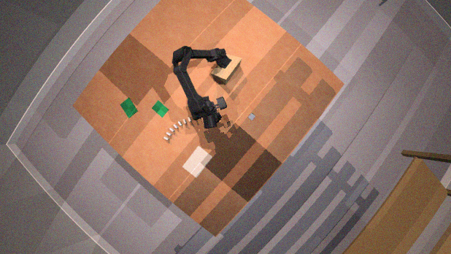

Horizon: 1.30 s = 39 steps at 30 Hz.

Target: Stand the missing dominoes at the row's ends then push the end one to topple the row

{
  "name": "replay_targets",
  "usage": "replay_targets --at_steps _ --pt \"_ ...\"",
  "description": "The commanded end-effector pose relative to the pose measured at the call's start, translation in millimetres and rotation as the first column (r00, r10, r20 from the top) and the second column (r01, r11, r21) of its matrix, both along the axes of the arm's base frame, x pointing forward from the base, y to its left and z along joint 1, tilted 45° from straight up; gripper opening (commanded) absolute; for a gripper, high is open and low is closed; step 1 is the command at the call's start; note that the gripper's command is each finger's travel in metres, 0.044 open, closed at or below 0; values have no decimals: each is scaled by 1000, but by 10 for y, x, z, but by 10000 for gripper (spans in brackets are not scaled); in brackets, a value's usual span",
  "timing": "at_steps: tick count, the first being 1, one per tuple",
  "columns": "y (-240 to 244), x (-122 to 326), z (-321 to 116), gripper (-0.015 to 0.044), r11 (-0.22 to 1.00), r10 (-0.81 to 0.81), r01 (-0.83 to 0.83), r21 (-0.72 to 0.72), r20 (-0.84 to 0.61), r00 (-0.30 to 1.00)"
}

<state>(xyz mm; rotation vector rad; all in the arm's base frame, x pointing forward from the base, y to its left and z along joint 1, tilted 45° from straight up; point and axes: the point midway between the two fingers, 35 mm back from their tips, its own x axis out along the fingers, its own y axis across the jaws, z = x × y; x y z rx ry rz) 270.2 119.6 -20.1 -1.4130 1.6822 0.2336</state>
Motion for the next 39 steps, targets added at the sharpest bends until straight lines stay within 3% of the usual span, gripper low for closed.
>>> replay_targets --at_steps 1,34,39 --pt "-6 4 -1 0 1000 7 -7 -2 -2 1000" --pt "-6 4 -1 0 1000 7 -7 -2 -2 1000" --pt "-403 74 -417 0 1000 7 -7 -3 -1 1000"
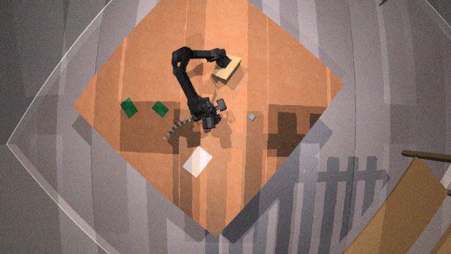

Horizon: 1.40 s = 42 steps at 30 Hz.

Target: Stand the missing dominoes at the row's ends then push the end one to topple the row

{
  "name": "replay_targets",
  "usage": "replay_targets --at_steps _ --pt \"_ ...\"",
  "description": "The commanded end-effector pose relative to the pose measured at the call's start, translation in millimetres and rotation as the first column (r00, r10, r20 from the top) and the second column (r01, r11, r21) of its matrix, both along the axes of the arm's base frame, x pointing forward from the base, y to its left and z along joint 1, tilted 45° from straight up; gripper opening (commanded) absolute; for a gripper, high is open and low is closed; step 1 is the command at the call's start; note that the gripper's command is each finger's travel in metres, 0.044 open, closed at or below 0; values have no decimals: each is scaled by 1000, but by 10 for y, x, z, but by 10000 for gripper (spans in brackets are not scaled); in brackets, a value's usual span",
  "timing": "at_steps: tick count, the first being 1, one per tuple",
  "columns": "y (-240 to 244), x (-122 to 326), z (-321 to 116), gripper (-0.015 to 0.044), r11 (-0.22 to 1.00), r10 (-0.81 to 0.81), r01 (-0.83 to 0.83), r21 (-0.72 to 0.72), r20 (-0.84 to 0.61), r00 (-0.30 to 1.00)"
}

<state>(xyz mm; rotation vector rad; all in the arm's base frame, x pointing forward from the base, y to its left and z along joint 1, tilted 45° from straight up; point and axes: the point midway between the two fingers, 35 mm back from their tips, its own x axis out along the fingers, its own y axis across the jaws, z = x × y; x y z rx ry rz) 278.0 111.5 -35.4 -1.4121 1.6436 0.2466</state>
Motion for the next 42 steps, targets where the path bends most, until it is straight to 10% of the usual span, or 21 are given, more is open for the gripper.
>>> replay_targets --at_steps 1,42 --pt "-417 -3 -348 0 1000 -13 13 -26 -22 1000" --pt "-261 449 244 0 1000 -14 13 -27 -20 1000"
